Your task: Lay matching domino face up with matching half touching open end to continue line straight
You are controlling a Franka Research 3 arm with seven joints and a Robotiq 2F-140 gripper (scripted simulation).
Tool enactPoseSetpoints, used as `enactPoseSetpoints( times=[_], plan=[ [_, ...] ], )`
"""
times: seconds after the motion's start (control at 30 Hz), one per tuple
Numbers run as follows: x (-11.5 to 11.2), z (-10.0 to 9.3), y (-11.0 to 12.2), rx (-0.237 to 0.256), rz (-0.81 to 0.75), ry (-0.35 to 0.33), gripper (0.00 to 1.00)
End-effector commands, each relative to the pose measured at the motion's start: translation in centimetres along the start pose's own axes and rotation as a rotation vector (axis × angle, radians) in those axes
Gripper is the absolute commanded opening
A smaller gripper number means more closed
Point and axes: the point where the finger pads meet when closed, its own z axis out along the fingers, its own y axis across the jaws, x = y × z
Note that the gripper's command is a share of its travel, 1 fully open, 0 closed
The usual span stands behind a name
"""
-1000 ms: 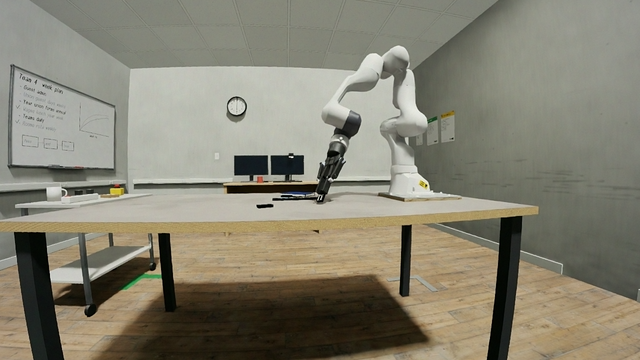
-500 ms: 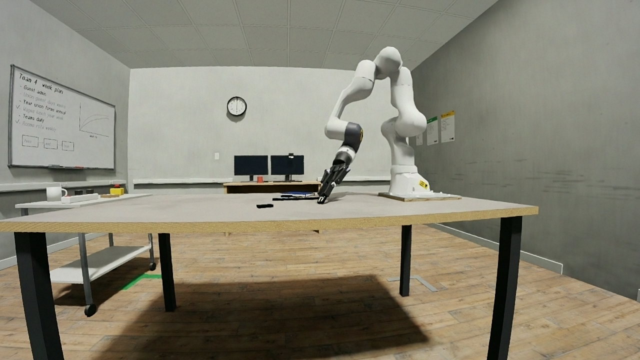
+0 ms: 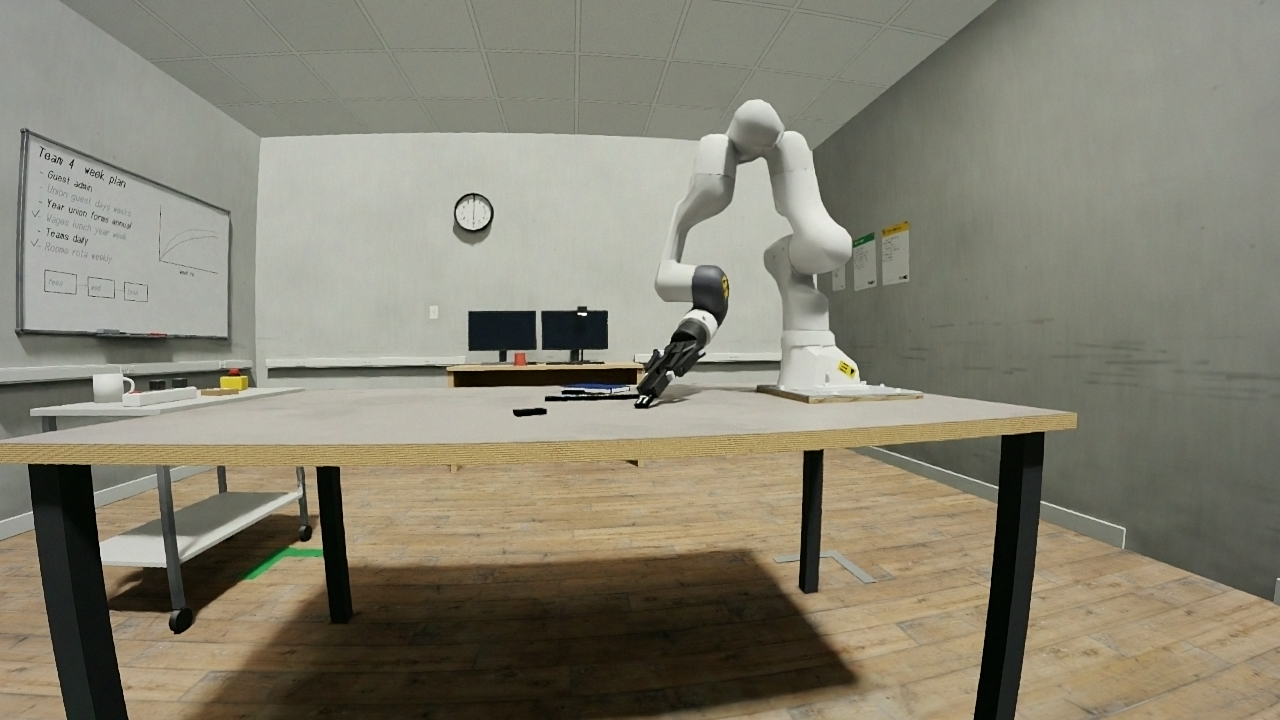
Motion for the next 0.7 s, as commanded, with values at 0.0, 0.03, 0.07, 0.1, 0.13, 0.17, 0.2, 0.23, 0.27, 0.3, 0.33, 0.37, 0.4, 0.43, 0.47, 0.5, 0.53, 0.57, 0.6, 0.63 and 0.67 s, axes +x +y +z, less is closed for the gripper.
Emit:
enactPoseSetpoints(
  times=[0.0, 0.03, 0.07, 0.1, 0.13, 0.17, 0.2, 0.23, 0.27, 0.3, 0.33, 0.37, 0.4, 0.43, 0.47, 0.5, 0.53, 0.57, 0.6, 0.63, 0.67],
  plan=[
    [-1.13, 0.43, 0.47, -0.016, -0.095, -0.077, 0.23],
    [-1.13, 0.43, 0.47, -0.016, -0.095, -0.077, 0.23],
    [-1.08, 0.42, 0.47, -0.017, -0.095, -0.084, 0.23],
    [-1.04, 0.42, 0.46, -0.017, -0.095, -0.091, 0.23],
    [-0.99, 0.42, 0.46, -0.017, -0.095, -0.097, 0.23],
    [-0.95, 0.42, 0.45, -0.018, -0.095, -0.103, 0.23],
    [-0.91, 0.41, 0.45, -0.018, -0.095, -0.109, 0.23],
    [-0.87, 0.41, 0.45, -0.018, -0.095, -0.115, 0.23],
    [-0.83, 0.4, 0.44, -0.018, -0.095, -0.121, 0.23],
    [-0.79, 0.4, 0.44, -0.019, -0.094, -0.126, 0.23],
    [-0.76, 0.4, 0.43, -0.019, -0.094, -0.131, 0.23],
    [-0.72, 0.4, 0.43, -0.019, -0.094, -0.137, 0.23],
    [-0.69, 0.4, 0.43, -0.02, -0.094, -0.142, 0.23],
    [-0.66, 0.4, 0.42, -0.02, -0.094, -0.146, 0.23],
    [-0.62, 0.39, 0.42, -0.02, -0.094, -0.151, 0.23],
    [-0.59, 0.39, 0.42, -0.02, -0.094, -0.156, 0.23],
    [-0.56, 0.39, 0.41, -0.02, -0.094, -0.16, 0.23],
    [-0.56, 0.39, 0.41, -0.02, -0.094, -0.16, 0.23],
    [-0.56, 0.39, 0.41, -0.02, -0.094, -0.16, 0.23],
    [-0.54, 0.39, 0.41, -0.02, -0.094, -0.164, 0.23],
    [-0.51, 0.39, 0.41, -0.021, -0.094, -0.168, 0.23]
  ],
)
